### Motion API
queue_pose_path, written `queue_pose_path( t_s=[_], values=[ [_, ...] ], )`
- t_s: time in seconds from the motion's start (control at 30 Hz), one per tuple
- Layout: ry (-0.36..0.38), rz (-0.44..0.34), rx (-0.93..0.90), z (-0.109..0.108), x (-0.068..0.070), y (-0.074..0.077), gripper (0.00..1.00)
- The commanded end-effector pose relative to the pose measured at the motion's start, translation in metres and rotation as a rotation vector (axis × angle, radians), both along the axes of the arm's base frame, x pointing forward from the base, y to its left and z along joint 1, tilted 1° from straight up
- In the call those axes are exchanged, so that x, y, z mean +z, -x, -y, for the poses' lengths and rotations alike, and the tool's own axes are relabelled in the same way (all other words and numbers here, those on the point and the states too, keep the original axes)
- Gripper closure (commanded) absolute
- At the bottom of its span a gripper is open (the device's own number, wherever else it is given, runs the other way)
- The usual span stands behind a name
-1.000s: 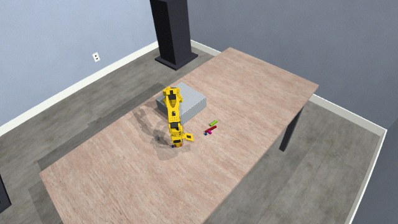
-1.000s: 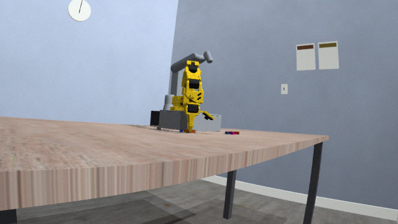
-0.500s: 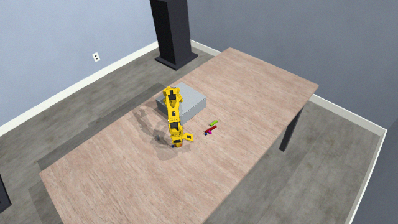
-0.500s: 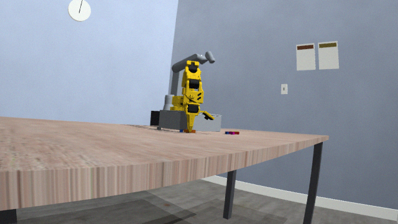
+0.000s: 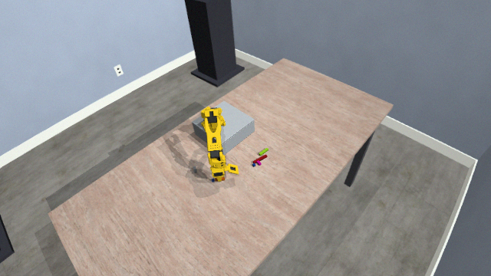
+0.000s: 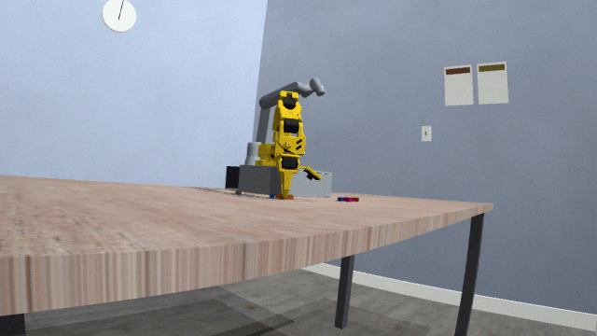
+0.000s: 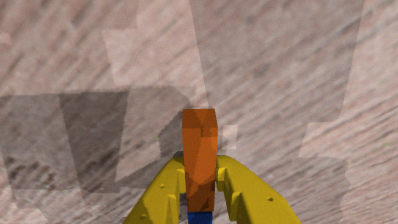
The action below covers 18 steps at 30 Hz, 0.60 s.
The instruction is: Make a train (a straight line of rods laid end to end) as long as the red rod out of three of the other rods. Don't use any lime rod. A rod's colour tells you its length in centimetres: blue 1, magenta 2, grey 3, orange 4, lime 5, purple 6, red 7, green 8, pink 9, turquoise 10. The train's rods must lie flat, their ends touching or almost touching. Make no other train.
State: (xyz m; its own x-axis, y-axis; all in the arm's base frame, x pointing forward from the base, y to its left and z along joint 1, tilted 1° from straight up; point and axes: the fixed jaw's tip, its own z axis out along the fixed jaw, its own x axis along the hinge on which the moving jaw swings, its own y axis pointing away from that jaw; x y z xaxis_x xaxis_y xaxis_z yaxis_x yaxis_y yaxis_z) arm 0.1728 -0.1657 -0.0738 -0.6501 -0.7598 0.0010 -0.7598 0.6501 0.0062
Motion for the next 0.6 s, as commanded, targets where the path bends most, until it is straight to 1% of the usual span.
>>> queue_pose_path(
  t_s=[0.0, 0.57],
  values=[
    [-0.007, -0.005, -0.007, -0.0004, -0.0038, 0.0018, 1.0],
    [-0.006, -0.004, -0.007, 0.0005, -0.0033, 0.002, 1.0]
  ],
)
